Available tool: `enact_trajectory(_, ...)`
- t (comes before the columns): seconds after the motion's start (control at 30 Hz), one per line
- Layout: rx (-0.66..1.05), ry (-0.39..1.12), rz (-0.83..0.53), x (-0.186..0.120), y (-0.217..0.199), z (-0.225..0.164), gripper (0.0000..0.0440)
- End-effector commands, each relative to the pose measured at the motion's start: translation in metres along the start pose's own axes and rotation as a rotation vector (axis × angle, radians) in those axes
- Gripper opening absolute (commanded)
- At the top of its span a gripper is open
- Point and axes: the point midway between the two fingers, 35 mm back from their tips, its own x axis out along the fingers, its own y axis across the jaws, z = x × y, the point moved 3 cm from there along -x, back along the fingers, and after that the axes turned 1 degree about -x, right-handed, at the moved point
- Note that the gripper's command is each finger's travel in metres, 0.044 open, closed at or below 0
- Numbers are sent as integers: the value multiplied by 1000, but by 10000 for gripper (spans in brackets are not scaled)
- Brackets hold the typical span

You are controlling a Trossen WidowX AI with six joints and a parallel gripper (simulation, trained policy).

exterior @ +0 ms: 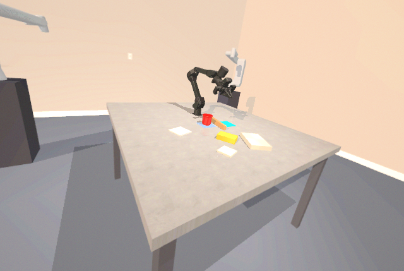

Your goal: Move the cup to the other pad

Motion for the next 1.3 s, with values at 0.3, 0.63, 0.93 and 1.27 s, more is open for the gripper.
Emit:
enact_trajectory(0.3, -4, 215, -19, -2, 4, -12, 93)
enact_trajectory(0.63, -31, 377, -45, -4, 2, -23, 105)
enact_trajectory(0.93, -69, 520, -69, -7, -4, -31, 118)
enact_trajectory(1.27, -121, 670, -87, -8, -13, -39, 115)
